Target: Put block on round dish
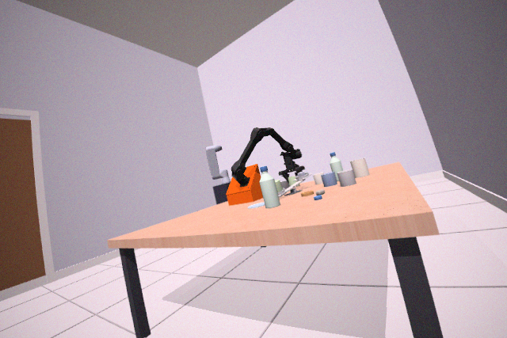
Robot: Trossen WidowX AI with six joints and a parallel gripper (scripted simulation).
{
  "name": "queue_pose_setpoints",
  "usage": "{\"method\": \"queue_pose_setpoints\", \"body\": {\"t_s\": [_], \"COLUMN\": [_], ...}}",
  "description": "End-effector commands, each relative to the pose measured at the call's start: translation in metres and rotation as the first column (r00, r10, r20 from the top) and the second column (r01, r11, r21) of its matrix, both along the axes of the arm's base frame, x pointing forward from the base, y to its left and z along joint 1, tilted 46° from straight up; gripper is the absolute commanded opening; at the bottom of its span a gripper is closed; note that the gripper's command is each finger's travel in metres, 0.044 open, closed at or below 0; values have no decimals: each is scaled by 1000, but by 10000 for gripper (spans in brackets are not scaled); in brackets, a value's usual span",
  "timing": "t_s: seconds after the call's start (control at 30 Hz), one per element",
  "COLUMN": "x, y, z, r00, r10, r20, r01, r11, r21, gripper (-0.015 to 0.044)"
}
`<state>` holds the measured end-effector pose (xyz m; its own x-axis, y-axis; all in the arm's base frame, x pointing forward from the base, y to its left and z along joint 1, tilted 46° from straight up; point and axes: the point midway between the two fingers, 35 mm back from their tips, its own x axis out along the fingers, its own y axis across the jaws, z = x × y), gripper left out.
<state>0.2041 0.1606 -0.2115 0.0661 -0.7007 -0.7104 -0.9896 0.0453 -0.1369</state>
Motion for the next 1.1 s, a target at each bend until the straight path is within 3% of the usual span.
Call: {"method": "queue_pose_setpoints", "body": {"t_s": [0.0, 0.23, 0.8, 0.9, 1.07], "x": [1, 1, 0, -3, -3], "y": [-6, -14, 0, 27, 29], "z": [-4, -12, 0, 27, 30], "r00": [1000, 1000, 1000, 1000, 1000], "r10": [4, 4, 1, 4, 4], "r20": [-2, -2, -3, -3, -3], "r01": [-4, -4, -1, -4, -4], "r11": [1000, 1000, 1000, 1000, 1000], "r21": [-6, -7, -3, -4, -4], "gripper": [0, 0, 440, 440, 440]}}
